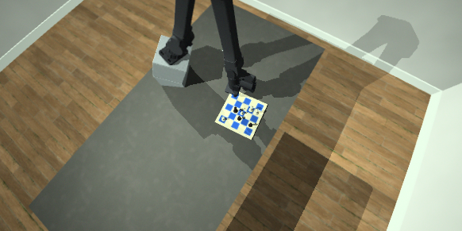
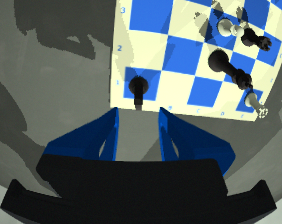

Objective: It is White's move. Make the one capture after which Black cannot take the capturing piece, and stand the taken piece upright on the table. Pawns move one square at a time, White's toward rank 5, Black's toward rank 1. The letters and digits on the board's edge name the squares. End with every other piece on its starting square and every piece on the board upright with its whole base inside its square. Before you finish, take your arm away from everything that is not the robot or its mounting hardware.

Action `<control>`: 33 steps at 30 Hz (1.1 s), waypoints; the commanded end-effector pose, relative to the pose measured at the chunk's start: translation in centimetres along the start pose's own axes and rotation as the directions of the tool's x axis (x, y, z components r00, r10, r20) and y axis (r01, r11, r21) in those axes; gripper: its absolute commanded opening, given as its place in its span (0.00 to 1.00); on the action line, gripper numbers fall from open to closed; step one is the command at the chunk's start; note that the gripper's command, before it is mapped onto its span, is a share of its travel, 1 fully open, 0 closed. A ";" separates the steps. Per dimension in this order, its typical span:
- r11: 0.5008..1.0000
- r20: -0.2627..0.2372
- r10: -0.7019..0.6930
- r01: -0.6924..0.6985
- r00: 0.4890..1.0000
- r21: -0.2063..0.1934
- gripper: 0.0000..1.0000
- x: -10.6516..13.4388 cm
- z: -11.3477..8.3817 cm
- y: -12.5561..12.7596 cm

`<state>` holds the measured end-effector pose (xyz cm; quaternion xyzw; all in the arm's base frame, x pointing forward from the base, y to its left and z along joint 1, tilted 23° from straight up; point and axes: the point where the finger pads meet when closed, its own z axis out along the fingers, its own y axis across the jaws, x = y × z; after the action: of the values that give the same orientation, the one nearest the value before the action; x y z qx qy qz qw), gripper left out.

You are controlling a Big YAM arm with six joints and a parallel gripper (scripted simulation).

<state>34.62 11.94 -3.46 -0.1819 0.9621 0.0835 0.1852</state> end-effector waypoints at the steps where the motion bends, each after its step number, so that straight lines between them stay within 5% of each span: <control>1: 1.000 0.018 -0.002 0.002 1.000 0.002 0.36 -0.3 -0.1 0.2; 33: 1.000 0.023 -0.002 0.002 1.000 0.003 0.36 -0.5 -0.3 0.2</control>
<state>34.46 11.89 -3.56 -0.1818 0.9622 0.0834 0.1846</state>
